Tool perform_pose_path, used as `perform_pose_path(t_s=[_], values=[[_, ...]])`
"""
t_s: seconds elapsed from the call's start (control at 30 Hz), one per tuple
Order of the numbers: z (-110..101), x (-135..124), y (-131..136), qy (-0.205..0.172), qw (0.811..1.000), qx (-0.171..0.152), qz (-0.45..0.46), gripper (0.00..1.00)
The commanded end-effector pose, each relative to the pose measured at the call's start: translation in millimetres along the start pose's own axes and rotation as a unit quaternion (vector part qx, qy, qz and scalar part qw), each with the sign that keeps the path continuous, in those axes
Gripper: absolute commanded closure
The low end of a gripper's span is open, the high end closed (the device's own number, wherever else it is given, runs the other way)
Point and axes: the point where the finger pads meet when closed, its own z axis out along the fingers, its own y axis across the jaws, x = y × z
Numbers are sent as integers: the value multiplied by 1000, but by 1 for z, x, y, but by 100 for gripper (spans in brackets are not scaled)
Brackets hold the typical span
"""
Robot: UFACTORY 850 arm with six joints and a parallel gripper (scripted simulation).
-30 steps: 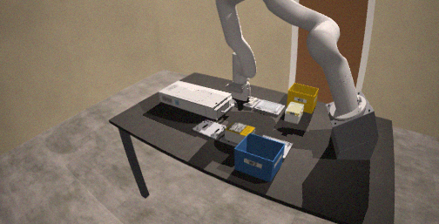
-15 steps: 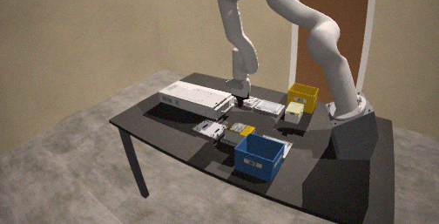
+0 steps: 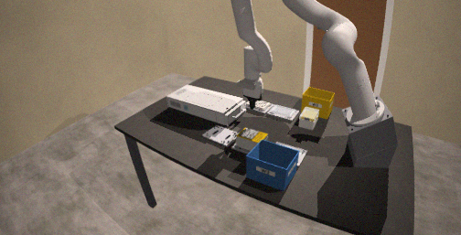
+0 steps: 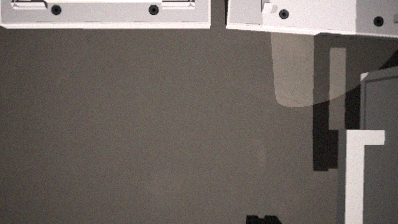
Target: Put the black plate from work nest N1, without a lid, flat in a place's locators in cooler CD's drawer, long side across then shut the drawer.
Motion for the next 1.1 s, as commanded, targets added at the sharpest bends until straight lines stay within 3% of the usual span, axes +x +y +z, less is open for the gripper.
perform_pose_path(t_s=[0.0, 0.7, 1.07], values=[[-10, 0, 1, 1, 1000, 1, 0, 100], [-41, 0, 1, 1, 1000, 1, 0, 100], [-41, 0, 1, 1, 1000, 1, 0, 100]])
